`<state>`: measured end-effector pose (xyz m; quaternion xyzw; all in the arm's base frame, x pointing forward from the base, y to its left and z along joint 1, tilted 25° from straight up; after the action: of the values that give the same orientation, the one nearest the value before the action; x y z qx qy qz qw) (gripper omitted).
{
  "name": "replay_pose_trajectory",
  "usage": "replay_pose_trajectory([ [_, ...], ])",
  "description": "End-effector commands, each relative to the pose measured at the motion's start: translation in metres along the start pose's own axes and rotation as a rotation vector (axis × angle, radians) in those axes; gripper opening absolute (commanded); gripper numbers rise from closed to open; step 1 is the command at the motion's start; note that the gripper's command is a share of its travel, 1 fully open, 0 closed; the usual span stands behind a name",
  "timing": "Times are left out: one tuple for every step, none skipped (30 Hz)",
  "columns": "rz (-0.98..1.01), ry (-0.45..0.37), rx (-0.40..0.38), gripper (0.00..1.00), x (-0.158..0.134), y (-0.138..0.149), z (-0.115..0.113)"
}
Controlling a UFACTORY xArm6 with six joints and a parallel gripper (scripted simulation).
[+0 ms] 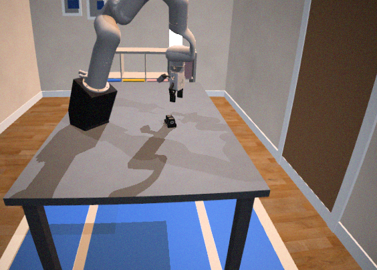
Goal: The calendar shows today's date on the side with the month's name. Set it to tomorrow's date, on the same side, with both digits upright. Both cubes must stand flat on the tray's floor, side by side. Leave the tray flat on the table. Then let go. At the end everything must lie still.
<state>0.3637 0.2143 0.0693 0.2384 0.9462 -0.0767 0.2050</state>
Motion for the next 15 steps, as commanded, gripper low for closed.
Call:
replay_pose_trajectory([
  [0.106,-0.001,-0.003,1.0,-0.002,0.0,-0.001],
  [0.149,-0.001,-0.003,1.0,-0.003,0.0,-0.001],
  [0.191,-0.001,-0.003,1.0,-0.003,-0.001,-0.001],
  [0.224,-0.001,-0.003,1.0,-0.004,-0.001,-0.001],
  [0.23,-0.001,-0.003,1.0,-0.004,-0.001,-0.001],
  [0.23,-0.001,-0.003,1.0,-0.004,-0.001,-0.001],
  [0.23,-0.001,-0.003,1.0,-0.004,-0.001,-0.001],
  [0.25,-0.001,-0.003,1.0,-0.008,-0.004,-0.001],
  [0.25,-0.001,-0.003,1.0,-0.017,-0.009,-0.001],
  [0.25,-0.001,-0.003,1.0,-0.022,-0.012,-0.001],
  [0.25,-0.001,-0.003,1.0,-0.024,-0.013,-0.001],
  [0.25,-0.001,-0.003,1.0,-0.024,-0.013,-0.001],
  [0.251,-0.001,-0.003,1.0,-0.024,-0.013,-0.001],
  [0.258,-0.001,-0.003,1.0,-0.024,-0.013,-0.001],
  [0.273,-0.001,-0.003,1.0,-0.025,-0.013,-0.001],
])
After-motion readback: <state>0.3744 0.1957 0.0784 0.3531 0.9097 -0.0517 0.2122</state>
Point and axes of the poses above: the point where the finger pads meet when closed, its own z axis out along the fingers, its own y axis across the jaws, x = y × z, the point moved 10 cm from there along -z, back along the fingers, and after that the axes turned 6 degrees about z, right-handed, at the moved point
